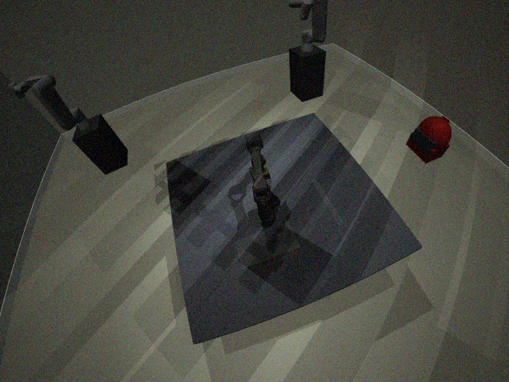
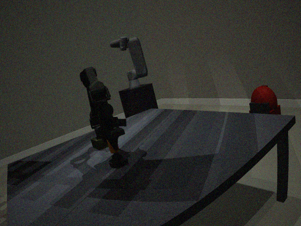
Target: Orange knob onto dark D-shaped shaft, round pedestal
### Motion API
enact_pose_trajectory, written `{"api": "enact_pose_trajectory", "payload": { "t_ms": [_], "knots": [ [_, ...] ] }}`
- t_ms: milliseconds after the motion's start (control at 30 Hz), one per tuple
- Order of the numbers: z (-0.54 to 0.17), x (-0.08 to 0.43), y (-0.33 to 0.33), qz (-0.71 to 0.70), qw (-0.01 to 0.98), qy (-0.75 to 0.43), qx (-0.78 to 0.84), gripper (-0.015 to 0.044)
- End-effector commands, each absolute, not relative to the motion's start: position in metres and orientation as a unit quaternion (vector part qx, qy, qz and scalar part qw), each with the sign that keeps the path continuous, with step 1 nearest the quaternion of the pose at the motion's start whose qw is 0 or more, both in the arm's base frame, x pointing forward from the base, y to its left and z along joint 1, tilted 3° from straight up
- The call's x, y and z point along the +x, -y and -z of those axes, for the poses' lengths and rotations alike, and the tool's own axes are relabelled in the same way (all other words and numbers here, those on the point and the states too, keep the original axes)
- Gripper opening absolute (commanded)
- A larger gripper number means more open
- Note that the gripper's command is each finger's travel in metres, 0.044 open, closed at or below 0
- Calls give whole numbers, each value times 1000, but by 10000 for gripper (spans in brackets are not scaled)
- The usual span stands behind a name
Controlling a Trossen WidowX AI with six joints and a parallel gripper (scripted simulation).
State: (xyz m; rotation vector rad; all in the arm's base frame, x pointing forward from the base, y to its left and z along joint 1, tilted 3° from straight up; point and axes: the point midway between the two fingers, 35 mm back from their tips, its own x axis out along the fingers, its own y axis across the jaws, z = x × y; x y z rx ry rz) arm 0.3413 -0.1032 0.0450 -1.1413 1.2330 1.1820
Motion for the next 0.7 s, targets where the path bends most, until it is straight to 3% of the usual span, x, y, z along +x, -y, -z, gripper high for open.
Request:
{"api": "enact_pose_trajectory", "payload": {
  "t_ms": [0,667],
  "knots": [
    [-48,341,103,-493,516,-513,-478,0],
    [-47,343,104,-544,463,-458,-529,0]
  ]
}}
